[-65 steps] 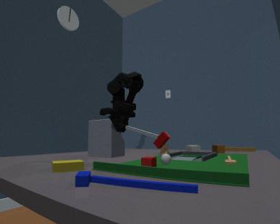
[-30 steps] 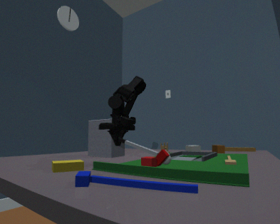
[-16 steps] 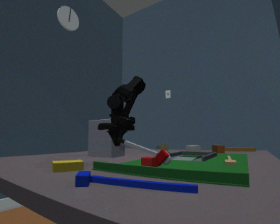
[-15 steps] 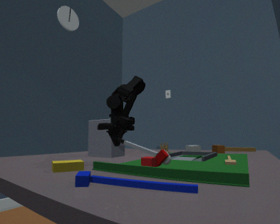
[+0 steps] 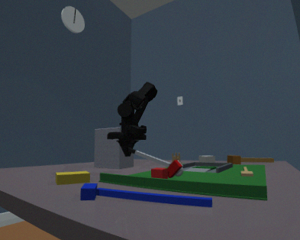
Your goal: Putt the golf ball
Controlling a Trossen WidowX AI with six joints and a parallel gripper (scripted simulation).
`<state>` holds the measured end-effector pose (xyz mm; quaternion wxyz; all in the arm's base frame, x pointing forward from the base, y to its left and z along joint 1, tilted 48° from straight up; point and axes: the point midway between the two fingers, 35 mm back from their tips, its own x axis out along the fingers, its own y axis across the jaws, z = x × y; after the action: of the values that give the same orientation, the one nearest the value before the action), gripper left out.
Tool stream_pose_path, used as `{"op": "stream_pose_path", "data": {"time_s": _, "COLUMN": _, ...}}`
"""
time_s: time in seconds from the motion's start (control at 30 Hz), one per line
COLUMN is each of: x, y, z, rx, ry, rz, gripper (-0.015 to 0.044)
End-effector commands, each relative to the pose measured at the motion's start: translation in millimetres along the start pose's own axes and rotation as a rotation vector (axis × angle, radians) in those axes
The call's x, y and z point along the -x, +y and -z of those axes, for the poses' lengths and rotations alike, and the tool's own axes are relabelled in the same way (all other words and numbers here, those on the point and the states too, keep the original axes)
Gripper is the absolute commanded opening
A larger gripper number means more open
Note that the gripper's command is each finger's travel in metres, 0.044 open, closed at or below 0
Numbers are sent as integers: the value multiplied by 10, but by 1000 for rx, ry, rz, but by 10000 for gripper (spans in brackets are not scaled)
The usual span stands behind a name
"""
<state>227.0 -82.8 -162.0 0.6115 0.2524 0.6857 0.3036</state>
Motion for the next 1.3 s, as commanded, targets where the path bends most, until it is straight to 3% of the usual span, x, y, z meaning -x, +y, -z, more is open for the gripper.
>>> {"op": "stream_pose_path", "data": {"time_s": 0.0, "x": 19, "y": 533, "z": -59, "rx": 11, "ry": -6, "rz": 0, "gripper": 0}}
{"op": "stream_pose_path", "data": {"time_s": 0.17, "x": -21, "y": 1013, "z": 12, "rx": 13, "ry": -5, "rz": -7, "gripper": 0}}
{"op": "stream_pose_path", "data": {"time_s": 0.4, "x": 43, "y": 1008, "z": 5, "rx": 13, "ry": -5, "rz": -6, "gripper": 0}}
{"op": "stream_pose_path", "data": {"time_s": 0.7, "x": 572, "y": 1003, "z": 12, "rx": 12, "ry": -5, "rz": -5, "gripper": 0}}
{"op": "stream_pose_path", "data": {"time_s": 1.27, "x": 485, "y": 1005, "z": 9, "rx": 6, "ry": -3, "rz": -7, "gripper": 0}}
